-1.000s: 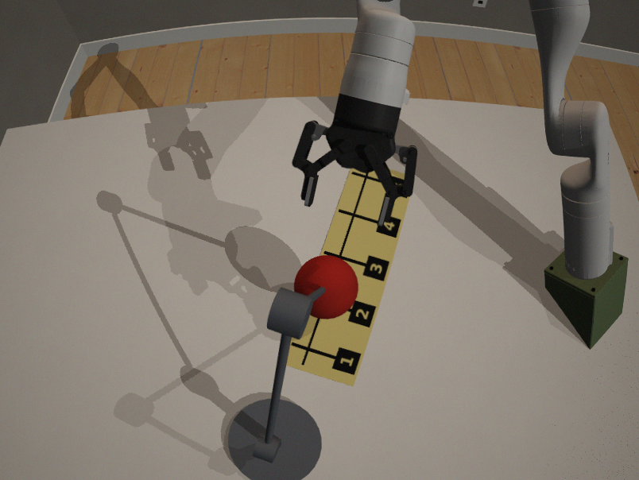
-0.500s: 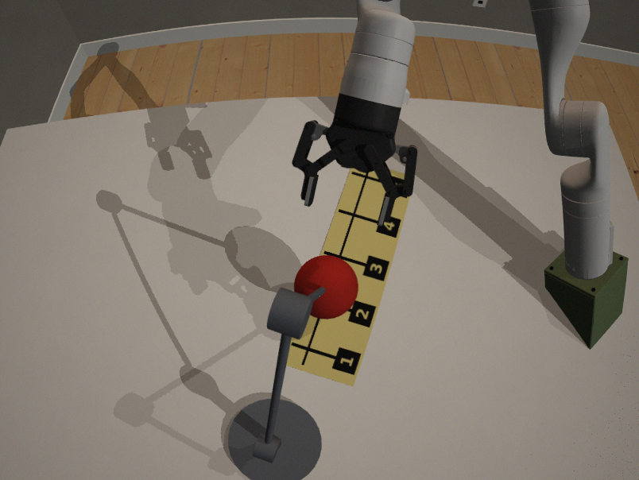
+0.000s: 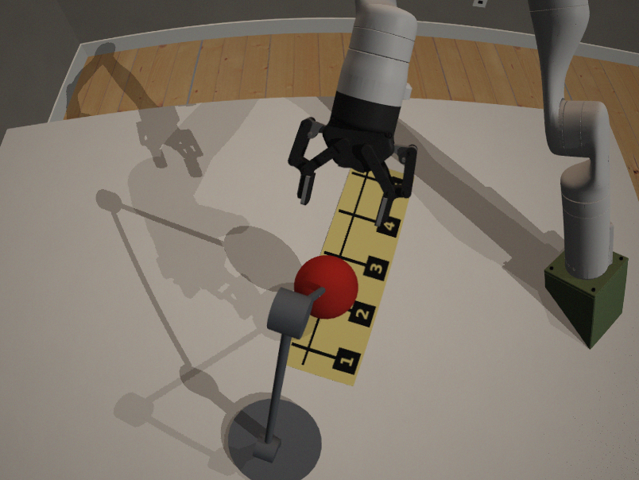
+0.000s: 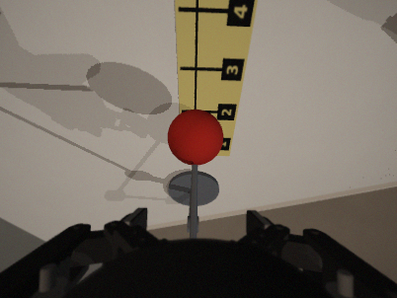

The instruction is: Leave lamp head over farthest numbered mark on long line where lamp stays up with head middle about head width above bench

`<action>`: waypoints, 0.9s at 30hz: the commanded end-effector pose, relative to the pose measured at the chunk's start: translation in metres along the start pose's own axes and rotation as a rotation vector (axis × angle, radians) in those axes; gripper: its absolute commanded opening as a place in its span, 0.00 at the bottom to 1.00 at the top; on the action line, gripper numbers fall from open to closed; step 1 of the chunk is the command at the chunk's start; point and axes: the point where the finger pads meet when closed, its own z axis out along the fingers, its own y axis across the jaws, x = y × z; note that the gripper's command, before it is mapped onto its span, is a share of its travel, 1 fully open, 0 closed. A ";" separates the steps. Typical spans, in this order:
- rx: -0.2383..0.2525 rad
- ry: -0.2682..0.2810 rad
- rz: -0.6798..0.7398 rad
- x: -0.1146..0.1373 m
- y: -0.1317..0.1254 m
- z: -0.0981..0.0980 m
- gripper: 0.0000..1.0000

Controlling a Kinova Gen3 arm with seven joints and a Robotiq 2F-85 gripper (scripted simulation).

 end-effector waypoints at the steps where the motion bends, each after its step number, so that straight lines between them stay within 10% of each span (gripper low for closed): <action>1: 0.003 0.024 -0.006 -0.008 -0.001 0.002 1.00; 27: 0.016 0.068 0.003 -0.013 -0.003 0.043 1.00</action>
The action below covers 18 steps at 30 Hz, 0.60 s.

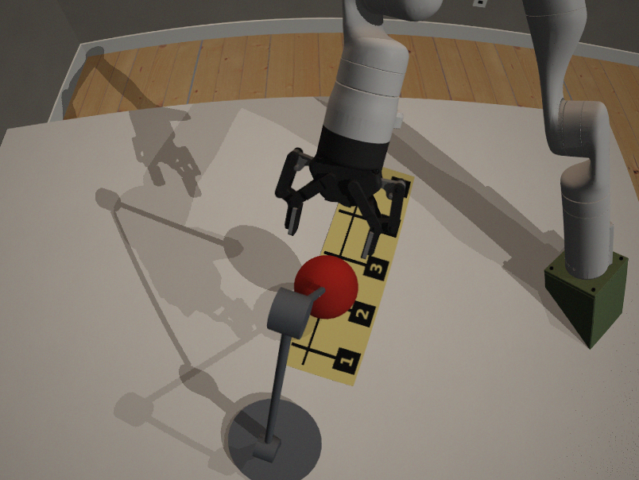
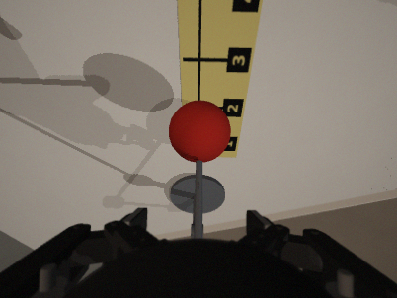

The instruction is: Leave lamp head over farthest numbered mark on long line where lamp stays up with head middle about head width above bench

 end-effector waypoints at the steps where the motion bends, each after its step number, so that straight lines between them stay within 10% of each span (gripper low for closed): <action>1: -0.004 0.006 -0.002 0.001 0.001 0.008 1.00; 18: 0.000 0.001 -0.003 -0.002 0.000 0.045 1.00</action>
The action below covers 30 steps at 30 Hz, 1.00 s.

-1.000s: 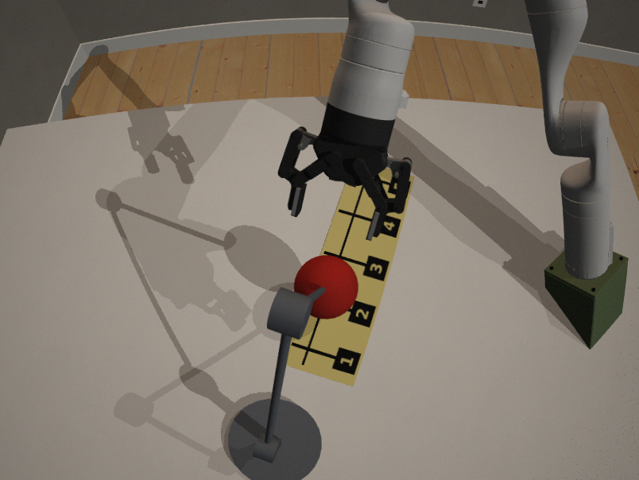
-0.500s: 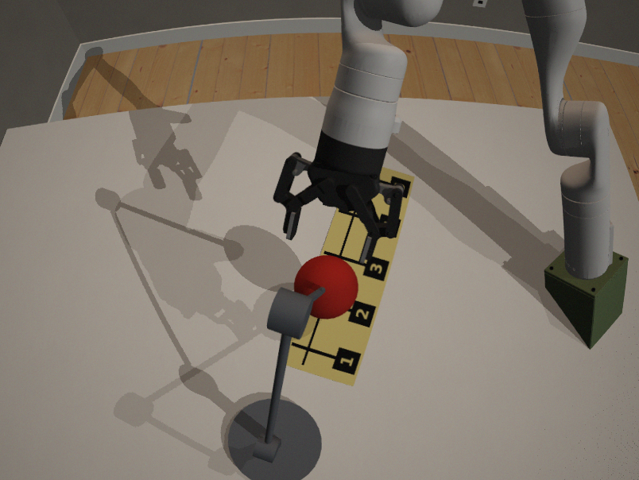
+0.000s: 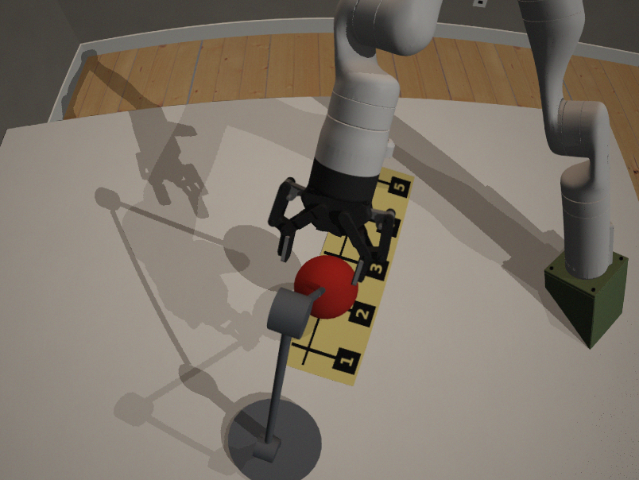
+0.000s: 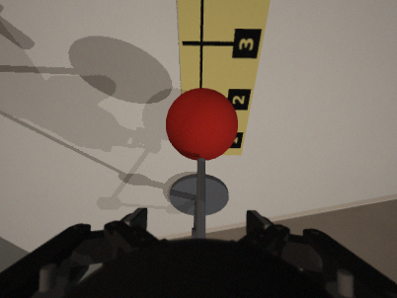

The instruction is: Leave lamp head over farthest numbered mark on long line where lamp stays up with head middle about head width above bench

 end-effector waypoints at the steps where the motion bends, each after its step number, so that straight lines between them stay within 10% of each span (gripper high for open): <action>1: -0.004 0.008 -0.002 0.001 0.002 0.009 1.00; 30: -0.011 0.021 -0.006 0.003 0.004 0.044 1.00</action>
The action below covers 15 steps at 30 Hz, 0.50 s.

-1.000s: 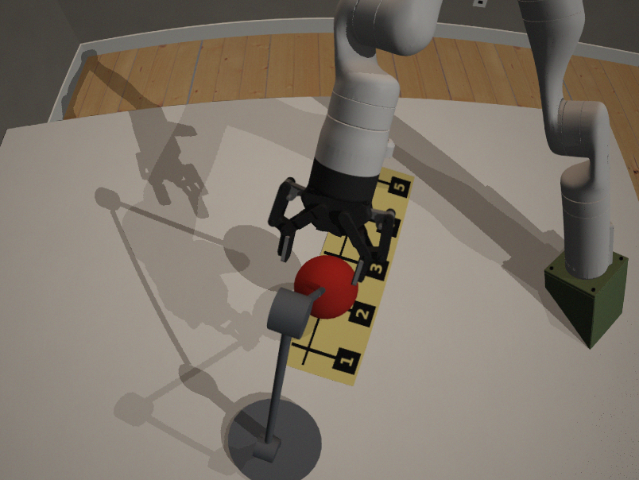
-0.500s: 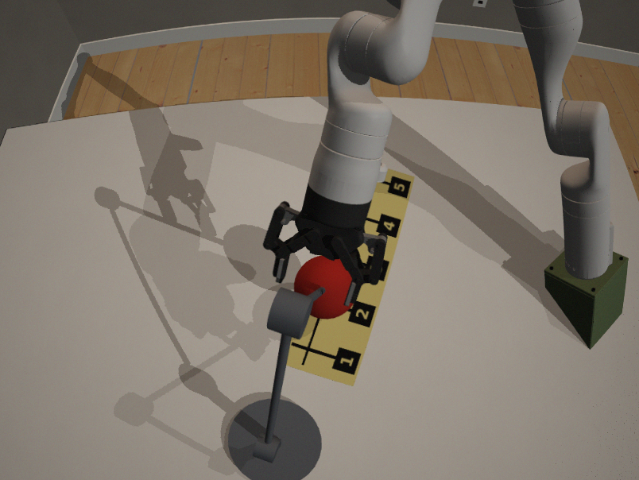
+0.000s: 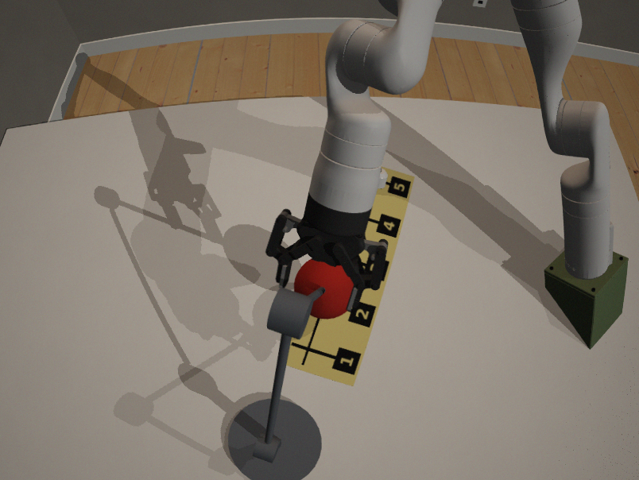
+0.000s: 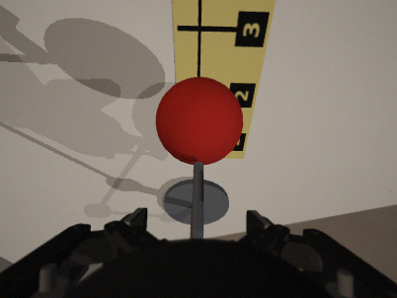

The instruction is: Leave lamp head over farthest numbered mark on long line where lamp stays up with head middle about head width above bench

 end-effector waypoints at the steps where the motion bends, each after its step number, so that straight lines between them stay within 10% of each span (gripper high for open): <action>1: -0.001 0.002 -0.001 0.000 0.001 0.001 1.00; 2: -0.001 0.002 -0.001 0.000 0.001 0.001 0.00; 15: 0.000 -0.001 -0.001 -0.001 0.000 0.000 0.00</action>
